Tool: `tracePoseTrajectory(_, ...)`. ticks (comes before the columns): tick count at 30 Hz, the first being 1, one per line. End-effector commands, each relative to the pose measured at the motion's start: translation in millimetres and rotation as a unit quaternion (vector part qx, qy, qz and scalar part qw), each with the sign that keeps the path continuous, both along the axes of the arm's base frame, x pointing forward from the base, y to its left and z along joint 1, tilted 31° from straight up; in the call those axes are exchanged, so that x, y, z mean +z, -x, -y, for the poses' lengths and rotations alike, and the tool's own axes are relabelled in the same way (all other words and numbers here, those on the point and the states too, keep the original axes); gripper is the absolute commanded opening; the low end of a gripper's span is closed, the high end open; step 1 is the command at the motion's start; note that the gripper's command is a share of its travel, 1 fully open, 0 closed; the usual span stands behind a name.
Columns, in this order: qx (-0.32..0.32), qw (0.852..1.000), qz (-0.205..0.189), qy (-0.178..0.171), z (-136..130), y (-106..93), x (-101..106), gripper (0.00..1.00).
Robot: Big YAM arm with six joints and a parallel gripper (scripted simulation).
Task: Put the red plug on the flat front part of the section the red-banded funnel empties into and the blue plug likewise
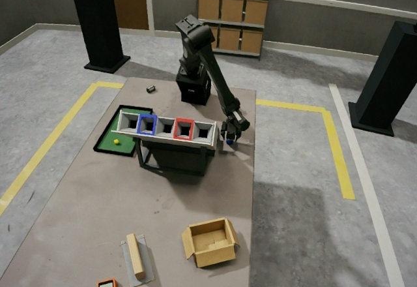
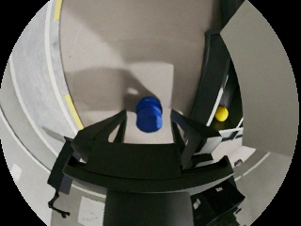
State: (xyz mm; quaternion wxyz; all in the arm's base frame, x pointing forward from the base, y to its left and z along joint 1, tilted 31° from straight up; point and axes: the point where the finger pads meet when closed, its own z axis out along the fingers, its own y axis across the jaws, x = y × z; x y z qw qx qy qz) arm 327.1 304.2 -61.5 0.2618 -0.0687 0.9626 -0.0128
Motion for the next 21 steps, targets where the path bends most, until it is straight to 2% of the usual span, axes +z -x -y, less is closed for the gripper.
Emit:
tracePoseTrajectory(1,0.000,1.000,0.003,-0.003,-3.6,-6.3,-0.2,0.63)
tracePoseTrajectory(21,-0.001,1.000,0.001,0.000,0.6,-5.5,-5.0,0.63)
